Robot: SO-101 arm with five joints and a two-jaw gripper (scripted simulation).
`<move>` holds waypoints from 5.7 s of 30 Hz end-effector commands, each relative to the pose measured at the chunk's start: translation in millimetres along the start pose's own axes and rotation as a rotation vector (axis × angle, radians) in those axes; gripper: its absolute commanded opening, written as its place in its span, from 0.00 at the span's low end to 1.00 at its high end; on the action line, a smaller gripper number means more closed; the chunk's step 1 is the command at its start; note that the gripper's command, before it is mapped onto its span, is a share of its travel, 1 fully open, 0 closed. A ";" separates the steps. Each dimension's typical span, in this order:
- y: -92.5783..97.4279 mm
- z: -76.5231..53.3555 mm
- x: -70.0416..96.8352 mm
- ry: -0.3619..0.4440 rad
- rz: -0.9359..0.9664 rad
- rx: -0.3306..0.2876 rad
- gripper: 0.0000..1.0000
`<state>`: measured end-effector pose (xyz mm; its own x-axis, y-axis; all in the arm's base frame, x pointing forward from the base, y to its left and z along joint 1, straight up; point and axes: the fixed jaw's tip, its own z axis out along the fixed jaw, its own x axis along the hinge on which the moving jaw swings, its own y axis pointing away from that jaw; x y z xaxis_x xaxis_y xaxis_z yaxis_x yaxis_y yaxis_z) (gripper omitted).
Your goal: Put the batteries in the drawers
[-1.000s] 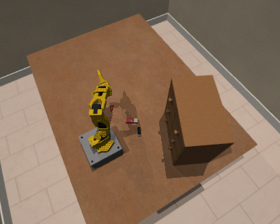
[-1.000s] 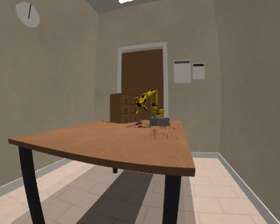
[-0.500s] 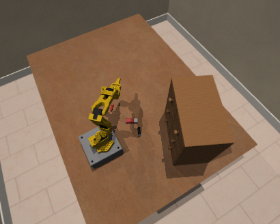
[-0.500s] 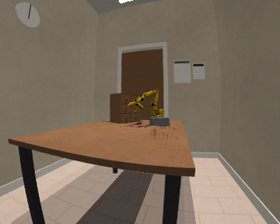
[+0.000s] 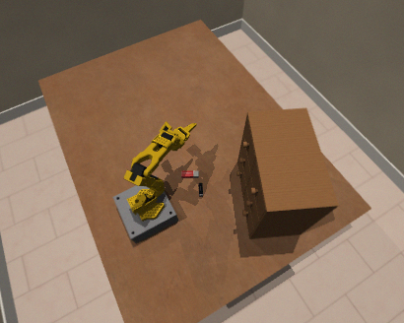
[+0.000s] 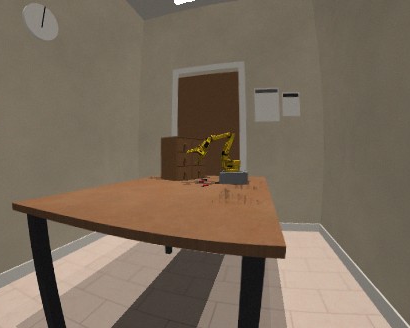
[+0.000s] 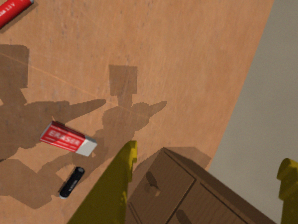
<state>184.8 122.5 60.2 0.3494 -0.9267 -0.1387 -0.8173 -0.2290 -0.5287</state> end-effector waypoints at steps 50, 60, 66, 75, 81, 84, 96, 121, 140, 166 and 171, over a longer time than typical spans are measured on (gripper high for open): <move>67.7 -68.4 143.3 0.414 1.908 0.379 0.50; 80.0 -74.7 151.2 0.444 2.106 0.459 0.50; 80.0 -74.7 151.2 0.444 2.106 0.459 0.50; 80.0 -74.7 151.2 0.444 2.106 0.459 0.50; 80.0 -74.7 151.2 0.444 2.106 0.459 0.50; 80.0 -74.7 151.2 0.444 2.106 0.459 0.50; 71.8 -68.4 166.8 0.416 2.103 0.540 0.48; 57.5 -52.4 209.8 0.329 2.074 0.805 0.42; 56.5 -47.9 228.9 0.274 2.038 0.977 0.38; 62.6 -53.7 242.7 0.190 1.953 1.246 0.31; 64.4 -57.1 243.1 0.173 1.931 1.301 0.30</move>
<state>194.3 -132.7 39.6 -0.3079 0.2219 -0.9252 0.5900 0.8074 -0.0027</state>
